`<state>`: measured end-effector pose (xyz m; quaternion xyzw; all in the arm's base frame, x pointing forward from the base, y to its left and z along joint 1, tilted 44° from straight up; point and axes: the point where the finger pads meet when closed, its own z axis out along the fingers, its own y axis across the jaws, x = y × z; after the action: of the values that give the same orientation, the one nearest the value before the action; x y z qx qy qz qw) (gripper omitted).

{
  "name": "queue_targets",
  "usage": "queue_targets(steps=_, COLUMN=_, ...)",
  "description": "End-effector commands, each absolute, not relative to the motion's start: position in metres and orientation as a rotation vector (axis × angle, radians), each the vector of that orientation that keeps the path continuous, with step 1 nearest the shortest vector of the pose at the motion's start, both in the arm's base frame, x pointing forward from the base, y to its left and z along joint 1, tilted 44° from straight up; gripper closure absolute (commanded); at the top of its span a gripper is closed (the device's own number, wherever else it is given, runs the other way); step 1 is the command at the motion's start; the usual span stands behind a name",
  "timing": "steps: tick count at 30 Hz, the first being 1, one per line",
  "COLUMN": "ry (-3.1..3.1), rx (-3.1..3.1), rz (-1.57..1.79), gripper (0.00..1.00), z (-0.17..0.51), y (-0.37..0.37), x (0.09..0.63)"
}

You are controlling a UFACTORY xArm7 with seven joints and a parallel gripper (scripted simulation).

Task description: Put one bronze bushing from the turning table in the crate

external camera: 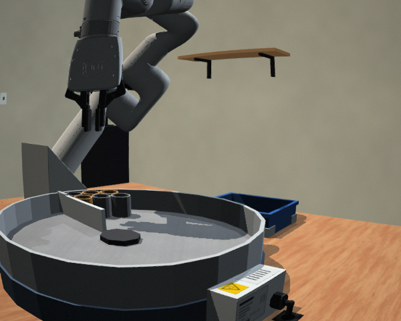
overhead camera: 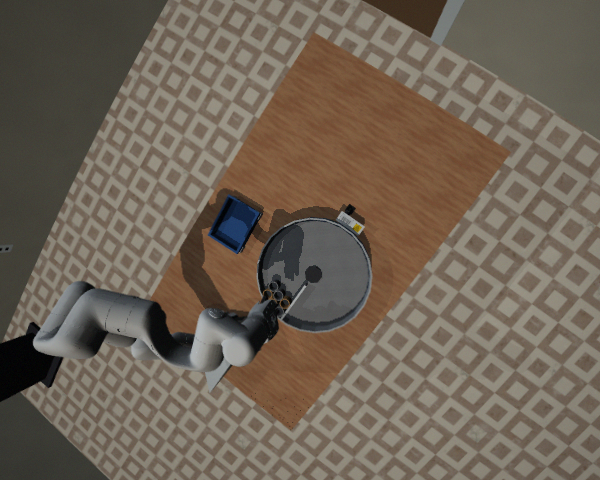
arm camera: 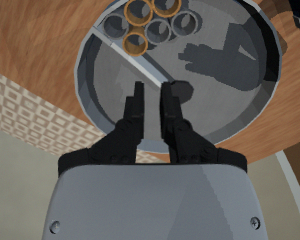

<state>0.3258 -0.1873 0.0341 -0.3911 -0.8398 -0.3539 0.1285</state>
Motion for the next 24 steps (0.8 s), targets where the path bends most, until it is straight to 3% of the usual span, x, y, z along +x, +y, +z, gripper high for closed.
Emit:
queue_targets(steps=1, ry=-2.446, rx=-1.141, rz=-1.028, gripper=0.84, z=0.0350, y=-0.1894, x=0.3261)
queue_targets(steps=15, ry=-2.446, rx=-1.141, rz=-1.028, gripper=0.84, z=0.0350, y=-0.1894, x=0.3261)
queue_targets(steps=16, ry=-2.446, rx=-1.141, rz=-1.028, gripper=0.90, z=0.0349, y=-0.1893, x=0.3261)
queue_targets(steps=24, ry=-2.450, rx=-1.198, rz=-0.994, gripper=0.90, z=0.0314, y=-0.1875, x=0.3263)
